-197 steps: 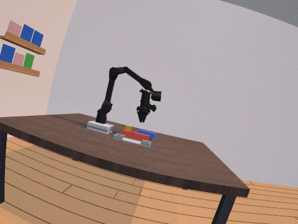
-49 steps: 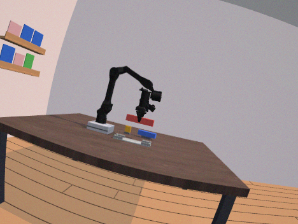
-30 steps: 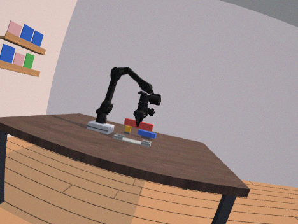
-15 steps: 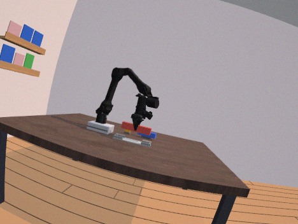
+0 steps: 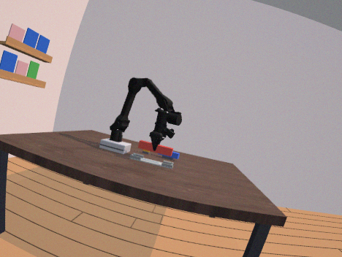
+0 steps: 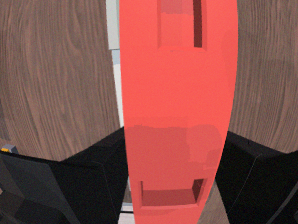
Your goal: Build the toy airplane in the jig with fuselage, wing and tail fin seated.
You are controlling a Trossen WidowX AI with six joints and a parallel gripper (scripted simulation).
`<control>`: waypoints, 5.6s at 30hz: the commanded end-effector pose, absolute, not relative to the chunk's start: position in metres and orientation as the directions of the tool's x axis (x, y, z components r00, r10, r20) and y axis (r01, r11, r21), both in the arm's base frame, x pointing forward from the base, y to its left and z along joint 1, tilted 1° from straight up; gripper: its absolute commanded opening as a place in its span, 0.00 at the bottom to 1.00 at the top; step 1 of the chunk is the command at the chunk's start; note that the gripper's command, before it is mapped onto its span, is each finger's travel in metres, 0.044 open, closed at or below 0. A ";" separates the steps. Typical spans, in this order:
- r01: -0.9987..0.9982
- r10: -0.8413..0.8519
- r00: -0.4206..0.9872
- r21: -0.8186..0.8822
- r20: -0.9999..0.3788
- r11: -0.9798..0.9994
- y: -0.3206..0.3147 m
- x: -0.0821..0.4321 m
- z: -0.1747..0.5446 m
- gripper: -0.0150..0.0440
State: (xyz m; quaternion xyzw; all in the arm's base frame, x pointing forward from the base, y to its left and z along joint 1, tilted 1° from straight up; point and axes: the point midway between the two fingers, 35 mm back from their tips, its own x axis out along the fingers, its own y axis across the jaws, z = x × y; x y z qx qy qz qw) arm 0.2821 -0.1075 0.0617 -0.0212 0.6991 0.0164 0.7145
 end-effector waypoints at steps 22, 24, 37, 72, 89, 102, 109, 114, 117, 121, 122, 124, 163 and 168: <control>-0.059 -0.009 0.022 -0.010 -1.000 0.998 -0.109 0.283 0.041 0.58; -0.059 -0.009 0.022 -0.010 -1.000 0.998 -0.109 0.283 0.038 0.58; -0.059 -0.009 0.022 -0.010 -1.000 0.998 -0.109 0.283 0.021 0.58; -0.053 -0.007 0.023 -0.008 -1.000 0.999 -0.109 0.284 0.026 1.00; 0.043 -0.009 0.023 -0.008 -1.000 0.999 -0.110 0.288 0.128 1.00; -0.047 -0.009 0.026 -0.010 -1.000 0.999 -0.031 0.319 0.123 1.00; 0.008 0.007 0.029 0.007 -1.000 1.000 0.070 0.332 0.118 1.00; 0.051 0.019 0.026 0.020 -0.999 0.999 0.152 0.320 0.112 1.00; 0.057 0.021 0.026 0.022 -0.999 0.998 0.164 0.316 0.111 1.00; 0.057 0.021 0.026 0.022 -0.999 0.998 0.164 0.316 0.111 1.00; 0.057 0.021 0.026 0.022 -0.999 0.998 0.164 0.316 0.111 1.00; 0.057 0.021 0.026 0.022 -0.999 0.998 0.164 0.317 0.104 1.00; 0.057 0.020 0.025 0.022 -0.999 0.998 0.165 0.319 0.024 1.00; 0.057 0.020 0.025 0.022 -0.999 0.998 0.165 0.319 0.018 1.00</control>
